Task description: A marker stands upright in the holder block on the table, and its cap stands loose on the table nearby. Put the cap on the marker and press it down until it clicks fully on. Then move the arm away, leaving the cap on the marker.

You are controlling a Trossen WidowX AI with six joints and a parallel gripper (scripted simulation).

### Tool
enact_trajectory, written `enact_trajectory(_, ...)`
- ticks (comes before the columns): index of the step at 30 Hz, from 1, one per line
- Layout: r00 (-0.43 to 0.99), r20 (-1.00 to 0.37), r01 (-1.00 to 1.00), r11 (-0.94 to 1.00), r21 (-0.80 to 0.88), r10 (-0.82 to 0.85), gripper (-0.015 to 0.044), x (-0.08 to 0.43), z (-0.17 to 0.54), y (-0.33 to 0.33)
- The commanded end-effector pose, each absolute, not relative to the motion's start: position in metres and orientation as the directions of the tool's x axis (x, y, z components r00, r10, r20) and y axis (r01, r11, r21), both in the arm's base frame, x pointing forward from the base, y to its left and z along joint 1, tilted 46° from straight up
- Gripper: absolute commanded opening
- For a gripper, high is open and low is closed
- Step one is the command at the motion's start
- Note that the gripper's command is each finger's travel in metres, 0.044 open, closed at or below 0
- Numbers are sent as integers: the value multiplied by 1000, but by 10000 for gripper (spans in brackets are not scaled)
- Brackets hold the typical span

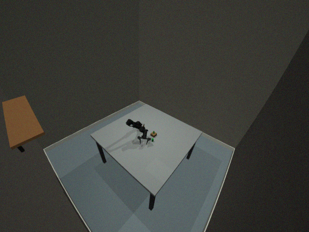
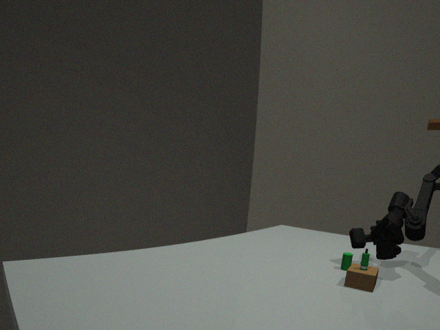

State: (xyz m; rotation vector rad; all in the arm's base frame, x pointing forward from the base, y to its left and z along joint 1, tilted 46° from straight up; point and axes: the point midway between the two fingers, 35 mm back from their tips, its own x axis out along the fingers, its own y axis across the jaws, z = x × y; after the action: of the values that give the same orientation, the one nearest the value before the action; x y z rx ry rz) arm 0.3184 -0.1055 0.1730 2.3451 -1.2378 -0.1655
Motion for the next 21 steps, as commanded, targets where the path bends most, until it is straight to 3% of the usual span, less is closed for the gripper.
enact_trajectory(1, 592, 113, -740, -481, 470, -798, 374, 319, 173, -103)
enact_trajectory(6, 704, 86, -576, -496, 650, -705, 251, 340, 170, -62)
enact_trajectory(11, 768, 20, -366, -414, 833, -640, 251, 371, 163, -33)
enact_trajectory(15, 823, -116, -10, -218, 976, -556, 251, 403, 149, 2)
enact_trajectory(18, 820, -246, 291, 6, 957, -516, 251, 419, 132, 24)
enact_trajectory(21, 779, -375, 544, 245, 802, -502, 251, 425, 115, 39)
